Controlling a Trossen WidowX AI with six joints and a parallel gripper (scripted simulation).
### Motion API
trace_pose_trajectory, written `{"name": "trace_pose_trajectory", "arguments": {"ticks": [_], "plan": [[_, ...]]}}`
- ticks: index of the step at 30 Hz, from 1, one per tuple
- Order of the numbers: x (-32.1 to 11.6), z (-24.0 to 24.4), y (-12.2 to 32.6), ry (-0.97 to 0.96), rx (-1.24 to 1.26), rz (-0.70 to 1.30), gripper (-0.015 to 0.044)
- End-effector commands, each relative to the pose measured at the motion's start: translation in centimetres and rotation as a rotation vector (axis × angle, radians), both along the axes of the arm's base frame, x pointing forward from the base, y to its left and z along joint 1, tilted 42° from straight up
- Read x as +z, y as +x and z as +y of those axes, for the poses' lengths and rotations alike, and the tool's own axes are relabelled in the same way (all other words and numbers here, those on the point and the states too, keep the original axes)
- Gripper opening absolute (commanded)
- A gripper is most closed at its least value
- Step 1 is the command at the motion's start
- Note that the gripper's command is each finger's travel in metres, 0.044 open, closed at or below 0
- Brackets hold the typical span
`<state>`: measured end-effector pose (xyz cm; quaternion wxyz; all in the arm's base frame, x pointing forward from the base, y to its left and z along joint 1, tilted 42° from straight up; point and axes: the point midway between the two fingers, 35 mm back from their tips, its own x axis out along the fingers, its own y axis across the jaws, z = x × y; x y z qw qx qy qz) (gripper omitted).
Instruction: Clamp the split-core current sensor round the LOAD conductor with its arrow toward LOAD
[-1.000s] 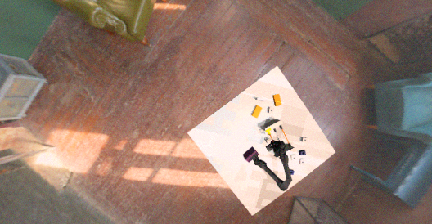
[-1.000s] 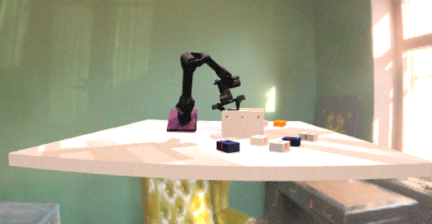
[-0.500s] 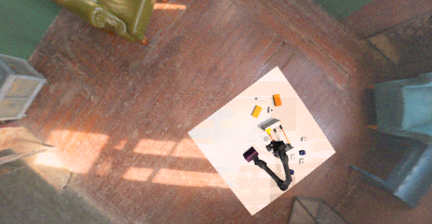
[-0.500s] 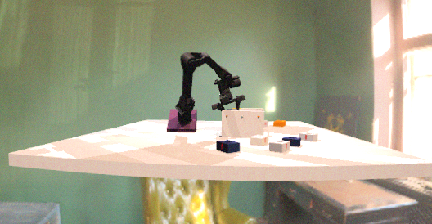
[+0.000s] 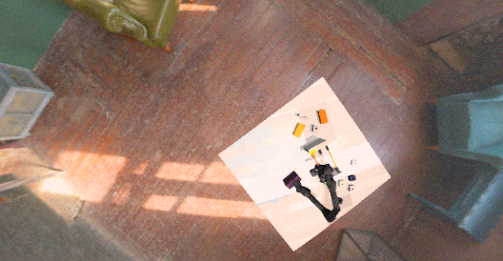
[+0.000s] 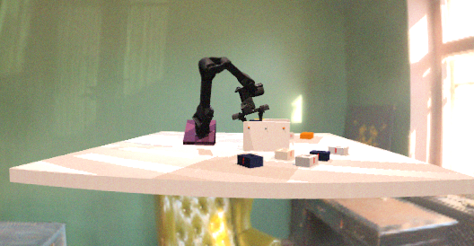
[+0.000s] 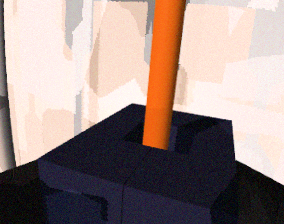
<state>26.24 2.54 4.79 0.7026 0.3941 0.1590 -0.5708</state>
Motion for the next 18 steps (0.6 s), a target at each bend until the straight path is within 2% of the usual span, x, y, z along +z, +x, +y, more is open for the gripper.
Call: {"name": "trace_pose_trajectory", "arguments": {"ticks": [1, 18], "plan": [[0.01, -0.05, -0.02, -0.003, 0.003, 0.001, 0.0], [-0.28, -0.25, 0.02, 0.0, 0.0, 0.0, 0.0]]}}
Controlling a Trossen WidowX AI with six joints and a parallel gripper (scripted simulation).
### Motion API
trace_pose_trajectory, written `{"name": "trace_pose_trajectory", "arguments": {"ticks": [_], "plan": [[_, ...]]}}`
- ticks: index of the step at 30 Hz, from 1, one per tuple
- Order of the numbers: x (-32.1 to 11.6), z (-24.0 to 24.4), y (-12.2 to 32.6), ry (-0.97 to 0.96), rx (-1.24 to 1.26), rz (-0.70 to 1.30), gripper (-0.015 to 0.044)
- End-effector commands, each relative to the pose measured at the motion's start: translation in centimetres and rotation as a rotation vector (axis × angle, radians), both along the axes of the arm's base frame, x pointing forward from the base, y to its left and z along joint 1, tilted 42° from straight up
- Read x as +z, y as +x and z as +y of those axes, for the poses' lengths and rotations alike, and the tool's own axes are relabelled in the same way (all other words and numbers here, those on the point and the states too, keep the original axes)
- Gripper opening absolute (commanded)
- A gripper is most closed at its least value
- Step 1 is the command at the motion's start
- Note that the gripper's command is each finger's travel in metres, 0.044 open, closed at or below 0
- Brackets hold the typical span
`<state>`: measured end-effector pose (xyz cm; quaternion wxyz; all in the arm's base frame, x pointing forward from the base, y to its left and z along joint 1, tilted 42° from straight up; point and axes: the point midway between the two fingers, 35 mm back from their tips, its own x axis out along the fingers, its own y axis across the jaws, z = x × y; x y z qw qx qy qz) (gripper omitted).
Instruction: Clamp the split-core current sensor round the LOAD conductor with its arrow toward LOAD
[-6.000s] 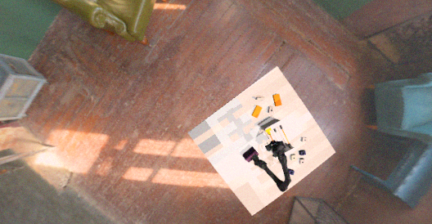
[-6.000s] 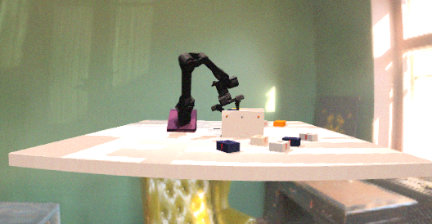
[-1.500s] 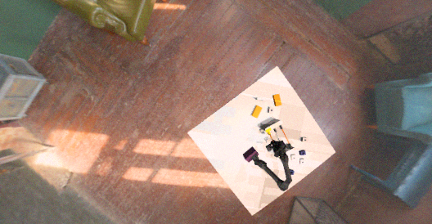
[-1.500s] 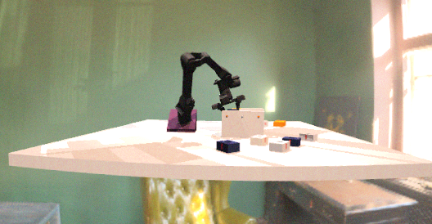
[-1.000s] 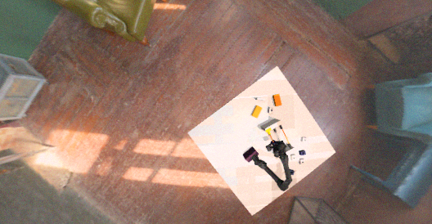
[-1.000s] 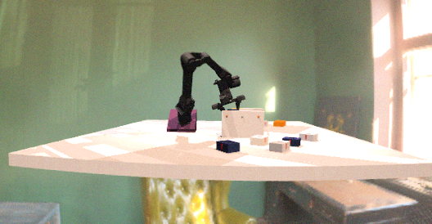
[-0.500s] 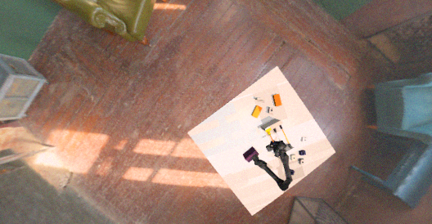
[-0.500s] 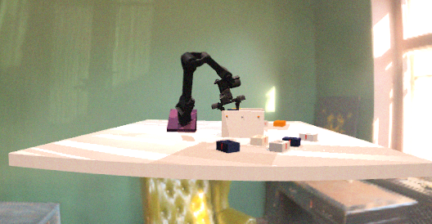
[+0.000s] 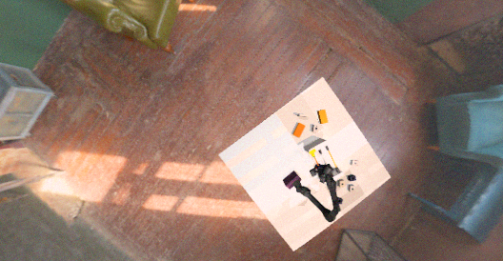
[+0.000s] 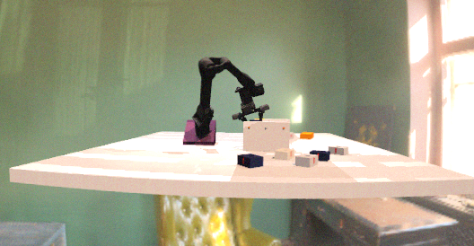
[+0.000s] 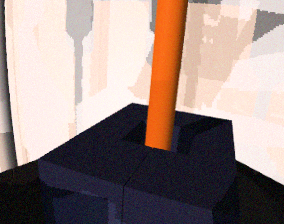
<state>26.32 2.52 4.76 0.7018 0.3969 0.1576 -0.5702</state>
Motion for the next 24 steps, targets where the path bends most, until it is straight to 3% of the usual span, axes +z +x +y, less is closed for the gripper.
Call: {"name": "trace_pose_trajectory", "arguments": {"ticks": [1, 11, 24], "plan": [[-0.36, -0.33, -0.05, -0.003, 0.002, 0.005, 0.0], [-0.03, 0.01, 0.06, 0.002, 0.0, -0.003, 0.0262], [-0.03, 0.01, 0.06, 0.002, 0.0, -0.003, 0.0264]]}}
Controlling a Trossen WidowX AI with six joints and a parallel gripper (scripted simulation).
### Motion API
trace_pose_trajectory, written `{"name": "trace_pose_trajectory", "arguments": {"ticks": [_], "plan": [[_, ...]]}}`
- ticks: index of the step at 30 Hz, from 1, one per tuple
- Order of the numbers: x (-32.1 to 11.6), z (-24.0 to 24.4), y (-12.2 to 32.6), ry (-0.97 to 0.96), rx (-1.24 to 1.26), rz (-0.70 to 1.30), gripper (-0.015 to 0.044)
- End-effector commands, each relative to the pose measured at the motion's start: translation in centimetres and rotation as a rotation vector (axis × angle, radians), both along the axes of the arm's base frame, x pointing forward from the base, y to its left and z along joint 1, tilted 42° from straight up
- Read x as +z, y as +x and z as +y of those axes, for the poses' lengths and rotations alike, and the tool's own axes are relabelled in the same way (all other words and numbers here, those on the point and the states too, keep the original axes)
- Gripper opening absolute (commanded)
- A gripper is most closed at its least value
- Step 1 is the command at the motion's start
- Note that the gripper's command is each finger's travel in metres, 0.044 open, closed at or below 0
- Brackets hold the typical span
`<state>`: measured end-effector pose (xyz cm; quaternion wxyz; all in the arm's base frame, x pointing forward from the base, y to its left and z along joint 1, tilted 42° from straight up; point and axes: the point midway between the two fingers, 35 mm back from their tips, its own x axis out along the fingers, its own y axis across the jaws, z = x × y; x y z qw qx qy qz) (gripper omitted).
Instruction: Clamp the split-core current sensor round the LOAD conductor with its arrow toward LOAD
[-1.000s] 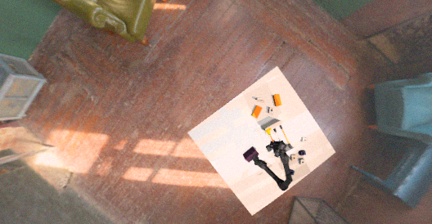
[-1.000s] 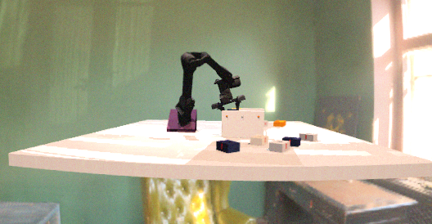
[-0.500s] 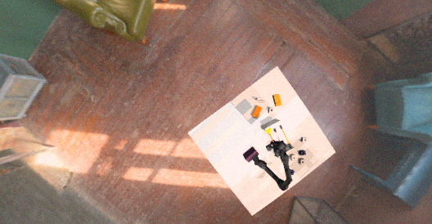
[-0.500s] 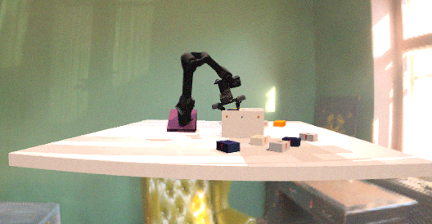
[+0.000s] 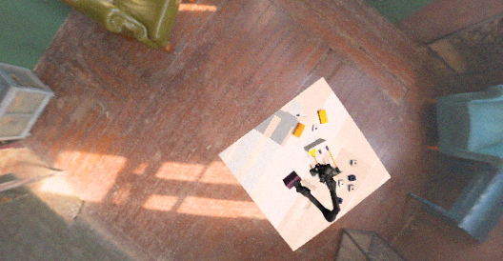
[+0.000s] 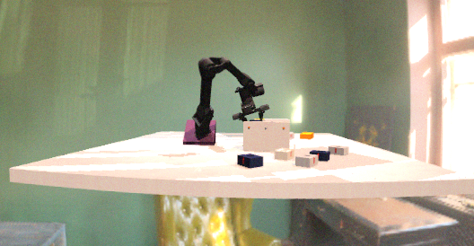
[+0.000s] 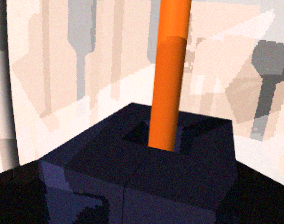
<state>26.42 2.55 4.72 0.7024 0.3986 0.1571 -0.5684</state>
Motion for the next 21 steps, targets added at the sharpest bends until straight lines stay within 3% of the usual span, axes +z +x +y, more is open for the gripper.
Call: {"name": "trace_pose_trajectory", "arguments": {"ticks": [1, 21], "plan": [[0.01, -0.02, -0.04, 0.0, -0.002, 0.002, 0.0264], [0.0, 0.0, 0.0, 0.0, 0.0, 0.0, 0.0257]]}}
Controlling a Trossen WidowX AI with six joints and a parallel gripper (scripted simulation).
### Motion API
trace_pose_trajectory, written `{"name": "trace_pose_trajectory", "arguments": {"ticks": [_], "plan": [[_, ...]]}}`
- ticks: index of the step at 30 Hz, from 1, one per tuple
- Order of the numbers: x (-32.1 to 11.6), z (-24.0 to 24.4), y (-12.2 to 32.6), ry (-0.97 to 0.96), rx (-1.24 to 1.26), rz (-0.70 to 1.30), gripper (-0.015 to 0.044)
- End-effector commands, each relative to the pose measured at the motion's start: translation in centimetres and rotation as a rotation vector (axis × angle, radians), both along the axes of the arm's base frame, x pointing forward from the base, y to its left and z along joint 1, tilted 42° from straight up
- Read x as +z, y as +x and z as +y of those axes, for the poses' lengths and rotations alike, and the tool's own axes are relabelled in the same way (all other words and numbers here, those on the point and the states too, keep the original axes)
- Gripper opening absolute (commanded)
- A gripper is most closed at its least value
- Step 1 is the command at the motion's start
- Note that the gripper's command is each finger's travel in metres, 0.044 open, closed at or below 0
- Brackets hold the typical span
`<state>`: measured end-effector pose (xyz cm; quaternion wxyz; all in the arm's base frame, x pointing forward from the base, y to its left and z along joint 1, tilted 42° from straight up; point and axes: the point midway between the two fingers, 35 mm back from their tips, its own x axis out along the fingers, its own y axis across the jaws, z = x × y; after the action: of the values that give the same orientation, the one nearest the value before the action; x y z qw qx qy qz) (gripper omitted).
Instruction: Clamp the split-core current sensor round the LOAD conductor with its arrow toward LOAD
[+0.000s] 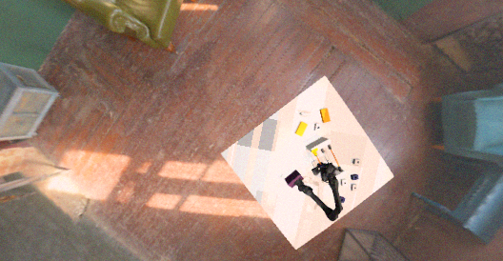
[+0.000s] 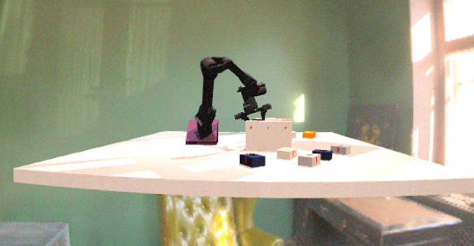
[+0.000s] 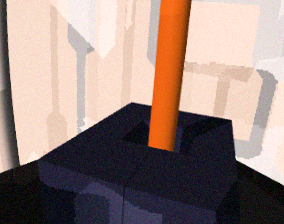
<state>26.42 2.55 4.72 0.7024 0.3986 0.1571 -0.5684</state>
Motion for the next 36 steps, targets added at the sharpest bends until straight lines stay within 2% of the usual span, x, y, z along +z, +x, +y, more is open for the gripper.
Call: {"name": "trace_pose_trajectory", "arguments": {"ticks": [1, 22, 26, 36], "plan": [[0.0, 0.0, 0.0, 0.0, 0.0, 0.0, 0.025], [0.0, 0.0, 0.0, 0.0, 0.0, 0.0, 0.011], [0.16, 0.16, 0.0, 0.001, -0.009, 0.013, 0.0005], [0.11, 0.0, -0.17, -0.005, -0.005, 0.018, 0.0]]}}
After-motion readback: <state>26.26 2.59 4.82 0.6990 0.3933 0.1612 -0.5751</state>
